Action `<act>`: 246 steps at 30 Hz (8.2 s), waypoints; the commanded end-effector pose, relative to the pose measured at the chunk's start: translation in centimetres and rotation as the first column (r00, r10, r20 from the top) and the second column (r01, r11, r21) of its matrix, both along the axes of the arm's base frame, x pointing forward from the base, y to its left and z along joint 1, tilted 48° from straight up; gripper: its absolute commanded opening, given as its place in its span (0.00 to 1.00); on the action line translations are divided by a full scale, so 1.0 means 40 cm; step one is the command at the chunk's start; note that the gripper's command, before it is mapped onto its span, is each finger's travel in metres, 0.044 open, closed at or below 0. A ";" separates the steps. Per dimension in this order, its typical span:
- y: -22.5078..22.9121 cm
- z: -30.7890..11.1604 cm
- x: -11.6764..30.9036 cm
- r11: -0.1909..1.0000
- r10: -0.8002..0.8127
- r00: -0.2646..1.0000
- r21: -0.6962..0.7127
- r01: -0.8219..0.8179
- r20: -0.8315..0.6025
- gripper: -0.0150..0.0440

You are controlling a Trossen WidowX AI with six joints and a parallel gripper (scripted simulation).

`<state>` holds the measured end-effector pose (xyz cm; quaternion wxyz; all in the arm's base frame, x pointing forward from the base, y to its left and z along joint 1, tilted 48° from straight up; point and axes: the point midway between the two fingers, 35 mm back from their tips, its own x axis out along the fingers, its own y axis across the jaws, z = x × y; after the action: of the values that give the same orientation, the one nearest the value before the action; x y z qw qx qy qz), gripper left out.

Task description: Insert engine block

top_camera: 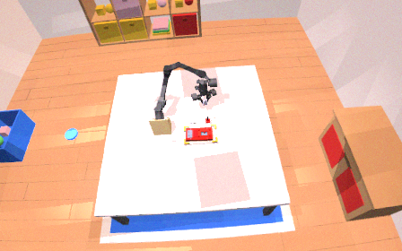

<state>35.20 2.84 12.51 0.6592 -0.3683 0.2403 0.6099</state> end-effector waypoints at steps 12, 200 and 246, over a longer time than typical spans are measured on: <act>0.040 0.024 -0.006 0.891 -0.086 0.996 -0.446 0.090 0.030 0.25; 0.188 -0.066 0.004 -0.039 -0.490 -0.627 -0.704 0.709 -0.605 1.00; 0.193 -0.087 0.016 -0.073 0.182 -0.960 -0.977 0.200 -0.211 1.00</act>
<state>35.91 10.21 9.68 0.3352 0.6798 0.6268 -0.1806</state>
